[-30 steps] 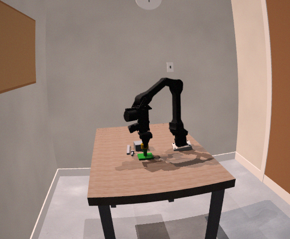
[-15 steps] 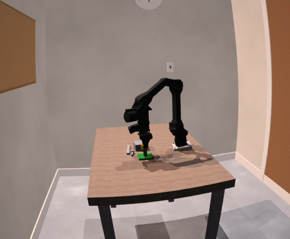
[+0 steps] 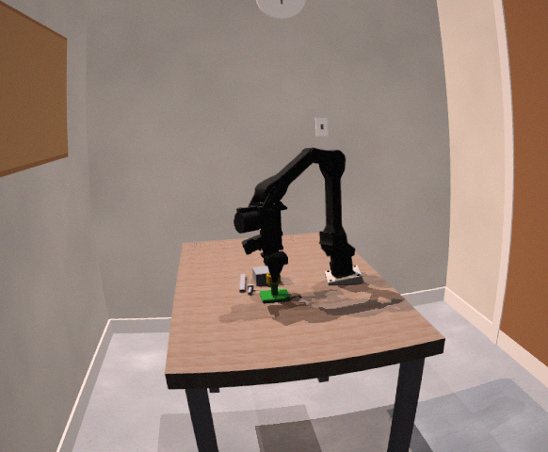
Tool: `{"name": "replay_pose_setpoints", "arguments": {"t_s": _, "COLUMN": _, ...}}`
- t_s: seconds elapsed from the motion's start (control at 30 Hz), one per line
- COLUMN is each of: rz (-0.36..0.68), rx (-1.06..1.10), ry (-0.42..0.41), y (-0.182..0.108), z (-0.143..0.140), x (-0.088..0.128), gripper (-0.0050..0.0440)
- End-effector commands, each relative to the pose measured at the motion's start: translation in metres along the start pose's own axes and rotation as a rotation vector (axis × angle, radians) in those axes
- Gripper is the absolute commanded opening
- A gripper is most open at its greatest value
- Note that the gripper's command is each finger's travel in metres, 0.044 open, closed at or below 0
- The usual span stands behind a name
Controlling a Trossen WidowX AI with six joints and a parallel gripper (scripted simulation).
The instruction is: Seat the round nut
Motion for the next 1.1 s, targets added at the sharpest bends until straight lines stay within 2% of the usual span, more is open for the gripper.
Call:
{"name": "replay_pose_setpoints", "arguments": {"t_s": 0.0, "rz": -0.018, "rx": 0.000, "ry": 0.007, "y": 0.0024, "z": 0.0003, "x": 0.0023, "gripper": -0.0050}}
{"name": "replay_pose_setpoints", "arguments": {"t_s": 1.07, "rz": -0.018, "rx": 0.000, "ry": 0.007, "y": 0.0025, "z": 0.0003, "x": -0.0063, "gripper": -0.0050}}
Point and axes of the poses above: the point midway between the two fingers, 35 mm back from their tips, its own x axis back along the fingers, its own z axis across the jaws, y = z × x, the point moved 3 cm from there along x, back along the fingers, and after that the axes turned 7 degrees about x, right-handed, at the moved point
